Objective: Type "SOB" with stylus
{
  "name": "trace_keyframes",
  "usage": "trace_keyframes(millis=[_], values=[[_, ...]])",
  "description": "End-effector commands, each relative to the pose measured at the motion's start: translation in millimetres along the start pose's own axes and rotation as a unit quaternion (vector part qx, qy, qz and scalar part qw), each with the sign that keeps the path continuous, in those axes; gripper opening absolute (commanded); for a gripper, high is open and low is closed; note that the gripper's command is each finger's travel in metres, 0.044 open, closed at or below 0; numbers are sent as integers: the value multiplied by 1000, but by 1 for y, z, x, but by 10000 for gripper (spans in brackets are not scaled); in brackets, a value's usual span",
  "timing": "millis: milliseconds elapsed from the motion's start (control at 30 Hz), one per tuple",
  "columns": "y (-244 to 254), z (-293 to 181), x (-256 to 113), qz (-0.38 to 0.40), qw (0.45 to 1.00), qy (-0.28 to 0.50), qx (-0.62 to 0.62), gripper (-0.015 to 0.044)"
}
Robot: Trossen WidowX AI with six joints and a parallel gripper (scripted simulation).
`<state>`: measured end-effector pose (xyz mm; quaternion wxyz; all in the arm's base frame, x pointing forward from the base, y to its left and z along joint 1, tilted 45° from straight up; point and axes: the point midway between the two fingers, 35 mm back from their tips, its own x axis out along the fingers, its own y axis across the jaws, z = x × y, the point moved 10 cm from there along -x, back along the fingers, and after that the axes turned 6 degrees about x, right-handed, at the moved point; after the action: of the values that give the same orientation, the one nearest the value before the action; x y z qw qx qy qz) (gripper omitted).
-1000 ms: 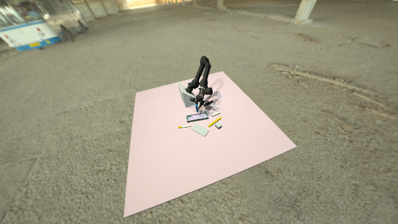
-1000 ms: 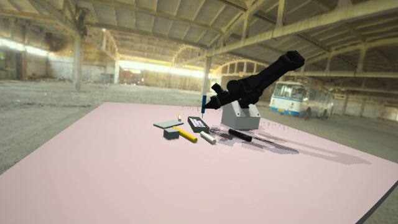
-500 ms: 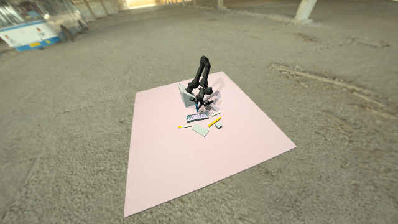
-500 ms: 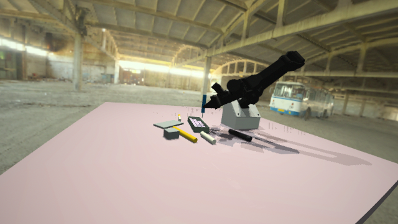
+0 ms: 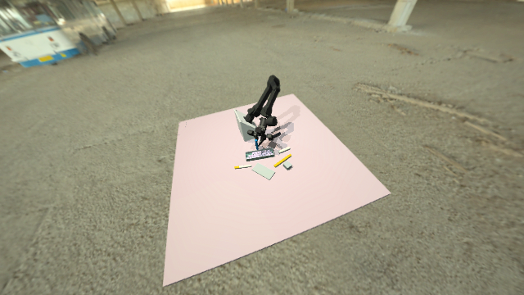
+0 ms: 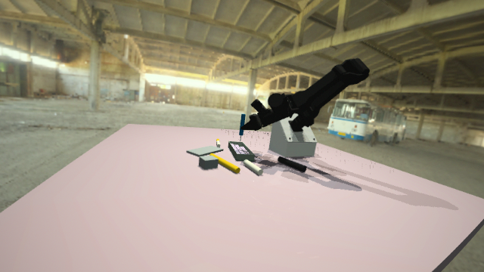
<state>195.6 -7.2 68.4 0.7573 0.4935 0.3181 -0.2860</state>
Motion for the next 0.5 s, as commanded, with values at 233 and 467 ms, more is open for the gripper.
trace_keyframes(millis=[233, 467], values=[[-17, 17, 24, -1, 1000, 1, -2, 0], [-27, 25, 33, 2, 1000, 0, -3, 0]])
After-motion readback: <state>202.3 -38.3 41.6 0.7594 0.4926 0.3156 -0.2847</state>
